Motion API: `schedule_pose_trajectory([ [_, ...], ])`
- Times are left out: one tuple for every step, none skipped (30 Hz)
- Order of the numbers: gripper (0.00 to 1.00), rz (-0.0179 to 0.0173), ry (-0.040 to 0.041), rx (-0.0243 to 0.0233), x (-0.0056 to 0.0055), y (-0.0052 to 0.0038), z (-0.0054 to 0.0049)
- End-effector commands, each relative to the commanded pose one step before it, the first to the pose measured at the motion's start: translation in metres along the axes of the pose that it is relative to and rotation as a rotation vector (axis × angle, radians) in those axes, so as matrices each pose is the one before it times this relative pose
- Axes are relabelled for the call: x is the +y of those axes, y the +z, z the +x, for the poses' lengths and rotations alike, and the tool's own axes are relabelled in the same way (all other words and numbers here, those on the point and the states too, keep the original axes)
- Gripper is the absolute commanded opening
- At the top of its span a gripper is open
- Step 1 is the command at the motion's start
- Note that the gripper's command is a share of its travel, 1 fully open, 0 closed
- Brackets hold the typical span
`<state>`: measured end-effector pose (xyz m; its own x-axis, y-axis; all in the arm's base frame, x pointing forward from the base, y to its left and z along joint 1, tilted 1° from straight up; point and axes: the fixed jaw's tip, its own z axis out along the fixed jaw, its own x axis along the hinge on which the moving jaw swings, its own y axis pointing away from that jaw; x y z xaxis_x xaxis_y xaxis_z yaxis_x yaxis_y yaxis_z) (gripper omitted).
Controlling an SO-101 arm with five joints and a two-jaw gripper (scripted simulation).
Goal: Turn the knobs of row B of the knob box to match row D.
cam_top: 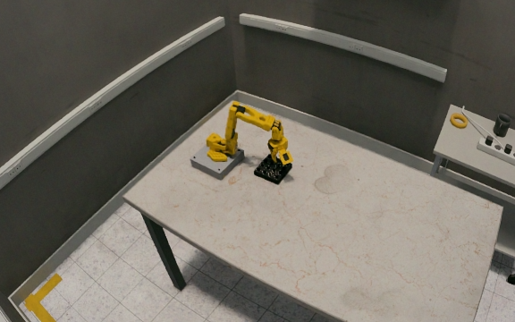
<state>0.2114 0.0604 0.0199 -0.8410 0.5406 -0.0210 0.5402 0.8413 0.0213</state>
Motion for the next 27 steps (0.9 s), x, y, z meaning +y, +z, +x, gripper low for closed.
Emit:
schedule_pose_trajectory([
  [0.1, 0.01328, 0.00062, 0.01371, -0.00068, 0.004911, 0.00377],
  [0.1, 0.0, 0.0, 0.0, 0.0, 0.0, 0.0],
  [0.1, -0.00001, 0.0, 0.0, 0.0, 0.000016, 0.00001],
  [0.1, 0.0, 0.0, 0.0, -0.00001, 0.000079, 0.00006],
  [0.1, 0.0, 0.0, 0.0, -0.00001, 0.000195, 0.00014],
  [0.1, 0.0, 0.0, 0.00003, -0.00004, 0.000322, 0.00023],
  [0.1, 0.0, 0.0, 0.0, -0.00005, 0.000438, 0.00032],
  [0.1, -0.00003, 0.0, 0.0, -0.00006, 0.000536, 0.00039],
  [0.1, 0.0, 0.0, 0.0, -0.00007, 0.000603, 0.00045],
  [0.1, 0.0, 0.0, 0.00003, -0.00007, 0.000615, 0.00046],
  [0.1, -0.00003, 0.0, 0.0, -0.00008, 0.000597, 0.00045],
  [0.1, 0.0, 0.0, 0.0, -0.00007, 0.000536, 0.0004],
  [0.1, 0.0, 0.0, 0.0, -0.00006, 0.000433, 0.00033],
  [0.1, 0.0, 0.0, 0.00003, -0.00004, 0.000317, 0.00024],
  [0.1, -0.00003, 0.0, 0.0, -0.00003, 0.000189, 0.00015],
  [0.1, 0.0, 0.0, 0.0, 0.0, 0.0, 0.0],
  [0.1, 0.0, 0.0, 0.0, 0.0, 0.0, 0.0],
  [0.1, 0.0, 0.0, 0.0, -0.00001, 0.000085, 0.00006],
  [0.1, 0.0, 0.0, 0.0, 0.0, 0.000012, 0.00001],
  [0.1, 0.00002, 0.00002, -0.00002, 0.0, -0.000005, 0.0],
  [0.1, 0.0, 0.0, 0.0, 0.00001, -0.000024, -0.00001],
  [0.1, 0.0, 0.0, 0.0, 0.00002, -0.000048, -0.00001],
  [0.1, 0.0, 0.0, 0.0, 0.00004, -0.000085, -0.00003],
  [0.1, 0.0, 0.0, 0.0, 0.00005, -0.000121, -0.00003],
  [0.1, 0.0, 0.0, 0.0, 0.00006, -0.000145, -0.00004],
  [0.1, 0.0, 0.0, 0.0, 0.00006, -0.000157, -0.00005],
  [0.1, 0.0, 0.0, 0.0, 0.00008, -0.000169, -0.00005],
])
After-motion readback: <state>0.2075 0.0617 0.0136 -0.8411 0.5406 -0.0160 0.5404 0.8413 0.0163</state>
